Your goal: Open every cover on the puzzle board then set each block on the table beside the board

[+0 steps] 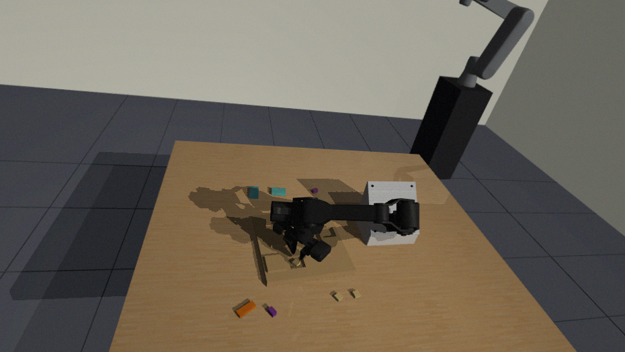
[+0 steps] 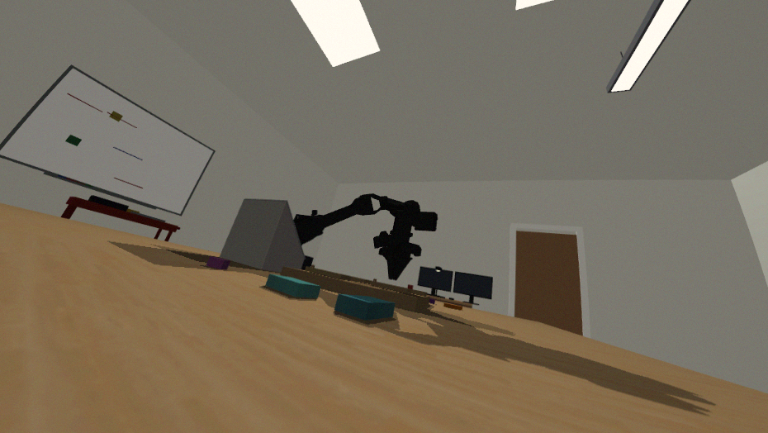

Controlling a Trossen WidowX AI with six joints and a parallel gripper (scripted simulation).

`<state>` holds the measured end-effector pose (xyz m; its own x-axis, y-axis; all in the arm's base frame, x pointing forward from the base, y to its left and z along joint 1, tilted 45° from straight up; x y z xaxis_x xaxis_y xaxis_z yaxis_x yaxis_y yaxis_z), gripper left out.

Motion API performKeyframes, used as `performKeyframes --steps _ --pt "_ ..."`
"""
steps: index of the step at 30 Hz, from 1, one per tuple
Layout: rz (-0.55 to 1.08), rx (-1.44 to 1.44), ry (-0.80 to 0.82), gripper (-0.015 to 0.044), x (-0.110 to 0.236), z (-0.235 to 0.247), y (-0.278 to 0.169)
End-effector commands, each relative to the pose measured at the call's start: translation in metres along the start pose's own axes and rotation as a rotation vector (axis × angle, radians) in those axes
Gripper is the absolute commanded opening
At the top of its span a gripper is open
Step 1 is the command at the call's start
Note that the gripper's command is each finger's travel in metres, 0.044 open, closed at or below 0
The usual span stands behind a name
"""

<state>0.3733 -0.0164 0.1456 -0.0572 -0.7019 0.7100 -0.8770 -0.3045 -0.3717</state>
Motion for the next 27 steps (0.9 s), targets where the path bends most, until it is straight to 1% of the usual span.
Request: performKeyframes --steps 1,18,27 --pt "0.002 -0.005 -0.002 0.0144 -0.0003 0.0001 0.0000" --pt "0.002 -0.005 -0.002 0.0144 -0.0005 -0.0002 0.0002" --pt "0.002 -0.005 -0.002 0.0144 -0.0074 -0.0002 0.0002"
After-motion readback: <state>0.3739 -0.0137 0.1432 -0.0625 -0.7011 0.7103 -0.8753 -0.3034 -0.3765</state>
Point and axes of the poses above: the point midway between the two fingers, 35 mm back from their tips, its own x axis back along the fingers, its own z axis across the jaws, y = z × x, the point moved 10 cm from there along x, back along the fingers, and after that the axes turned 12 degrees about -x, right-handed, at the moved point
